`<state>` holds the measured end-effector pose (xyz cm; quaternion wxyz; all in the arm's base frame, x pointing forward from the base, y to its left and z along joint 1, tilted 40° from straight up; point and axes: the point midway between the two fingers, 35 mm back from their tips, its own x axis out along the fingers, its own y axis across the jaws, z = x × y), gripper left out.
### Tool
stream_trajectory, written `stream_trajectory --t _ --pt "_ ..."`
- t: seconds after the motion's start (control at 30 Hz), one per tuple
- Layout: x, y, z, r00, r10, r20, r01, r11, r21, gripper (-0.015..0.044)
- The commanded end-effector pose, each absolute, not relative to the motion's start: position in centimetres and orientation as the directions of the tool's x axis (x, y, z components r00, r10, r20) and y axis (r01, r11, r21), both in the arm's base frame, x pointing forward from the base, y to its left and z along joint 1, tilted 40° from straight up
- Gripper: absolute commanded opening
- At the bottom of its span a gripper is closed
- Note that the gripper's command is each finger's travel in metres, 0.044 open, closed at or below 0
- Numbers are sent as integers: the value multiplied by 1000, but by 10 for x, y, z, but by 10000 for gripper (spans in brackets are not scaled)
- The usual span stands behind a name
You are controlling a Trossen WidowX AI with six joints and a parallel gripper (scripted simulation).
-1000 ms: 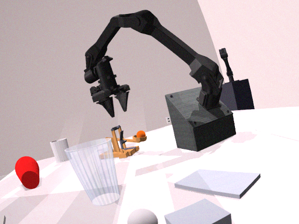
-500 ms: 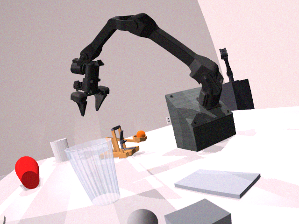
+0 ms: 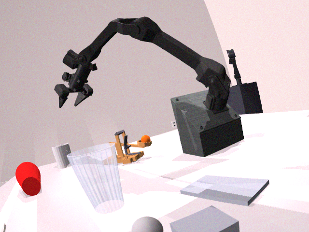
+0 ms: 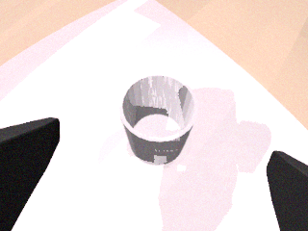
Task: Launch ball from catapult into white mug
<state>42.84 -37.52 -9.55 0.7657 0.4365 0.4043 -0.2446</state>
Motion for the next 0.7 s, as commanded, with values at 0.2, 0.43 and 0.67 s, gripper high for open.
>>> stream_trajectory --t 0.2,0.43,0.67 --pt "435 -379 -93 576 -36 -816 721 493 487 440" --pt "427 -382 -96 567 -41 -823 731 486 479 440" --pt "427 -382 -96 567 -41 -823 731 486 479 335"
